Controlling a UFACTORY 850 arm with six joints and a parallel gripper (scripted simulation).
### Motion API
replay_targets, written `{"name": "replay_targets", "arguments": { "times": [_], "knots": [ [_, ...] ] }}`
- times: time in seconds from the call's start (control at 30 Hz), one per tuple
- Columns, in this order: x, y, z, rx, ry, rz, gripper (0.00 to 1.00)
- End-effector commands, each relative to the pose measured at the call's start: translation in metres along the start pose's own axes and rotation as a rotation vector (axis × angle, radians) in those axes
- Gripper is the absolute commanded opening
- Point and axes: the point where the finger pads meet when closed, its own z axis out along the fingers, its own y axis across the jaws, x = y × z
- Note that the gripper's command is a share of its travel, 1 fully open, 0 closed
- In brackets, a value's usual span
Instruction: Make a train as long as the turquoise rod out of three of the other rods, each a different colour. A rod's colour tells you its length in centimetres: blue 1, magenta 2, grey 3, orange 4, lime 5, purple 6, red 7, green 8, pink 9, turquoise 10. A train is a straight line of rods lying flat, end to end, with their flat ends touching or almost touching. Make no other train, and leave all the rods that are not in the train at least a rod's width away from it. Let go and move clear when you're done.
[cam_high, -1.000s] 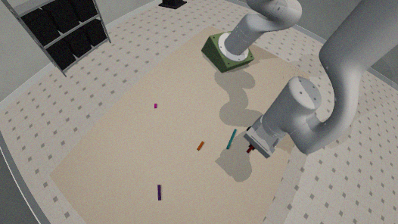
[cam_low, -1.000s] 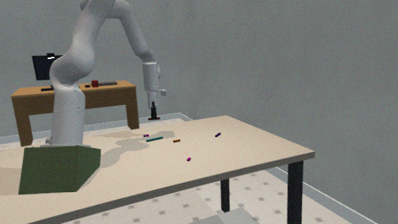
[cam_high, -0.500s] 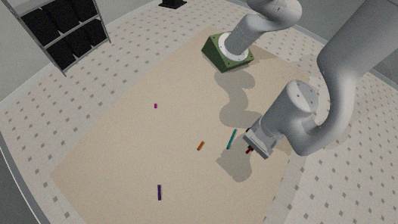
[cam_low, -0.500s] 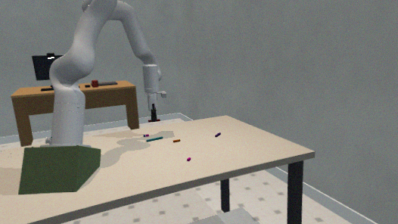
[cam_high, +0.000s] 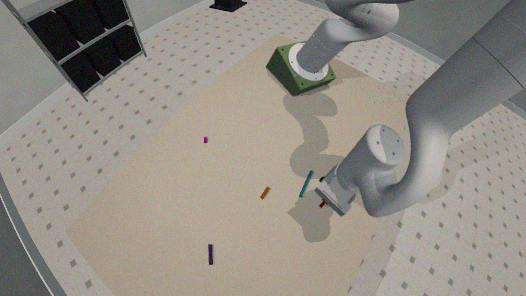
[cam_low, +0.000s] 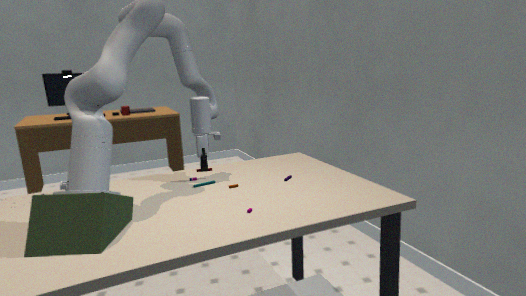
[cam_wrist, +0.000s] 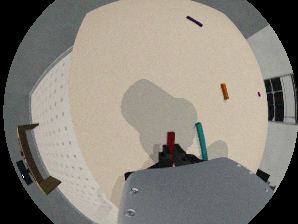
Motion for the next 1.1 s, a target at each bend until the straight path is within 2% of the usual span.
{"name": "replay_targets", "arguments": {
  "times": [0.0,0.3,1.07],
  "knots": [
    [0.0014,-0.0017,0.0173,0.014,0.009,-0.002,0.04],
    [0.0015,-0.0019,0.0259,0.014,0.009,-0.002,0.04],
    [0.0015,-0.0019,0.0261,0.014,0.009,-0.002,0.04]
  ]
}}
